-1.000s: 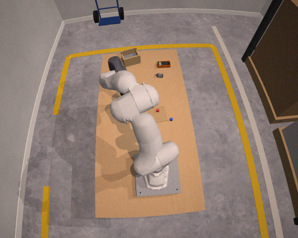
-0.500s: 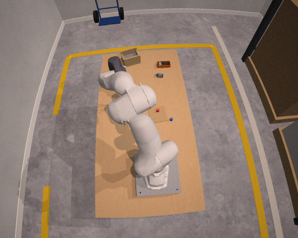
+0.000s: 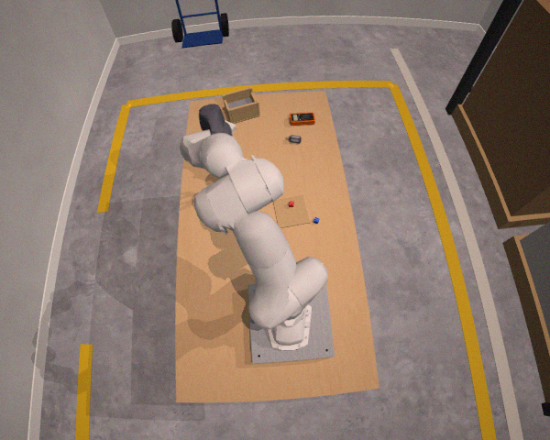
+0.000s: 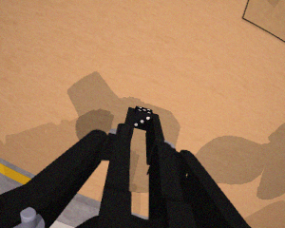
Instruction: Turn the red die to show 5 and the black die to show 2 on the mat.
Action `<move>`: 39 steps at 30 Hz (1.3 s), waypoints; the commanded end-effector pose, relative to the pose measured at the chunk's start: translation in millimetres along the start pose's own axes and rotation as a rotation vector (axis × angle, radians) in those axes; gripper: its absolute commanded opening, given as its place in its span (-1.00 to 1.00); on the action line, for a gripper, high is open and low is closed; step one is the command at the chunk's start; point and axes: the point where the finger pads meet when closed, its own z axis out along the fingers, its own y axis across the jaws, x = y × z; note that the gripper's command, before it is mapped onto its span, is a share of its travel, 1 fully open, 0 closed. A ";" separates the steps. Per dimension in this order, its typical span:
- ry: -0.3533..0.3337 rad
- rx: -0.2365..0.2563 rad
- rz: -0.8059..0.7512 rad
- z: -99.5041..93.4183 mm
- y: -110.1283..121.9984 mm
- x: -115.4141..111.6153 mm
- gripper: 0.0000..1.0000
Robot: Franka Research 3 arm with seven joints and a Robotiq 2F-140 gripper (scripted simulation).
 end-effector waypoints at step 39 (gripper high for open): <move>-0.533 0.091 0.336 6.0 3.5 8.9 -0.63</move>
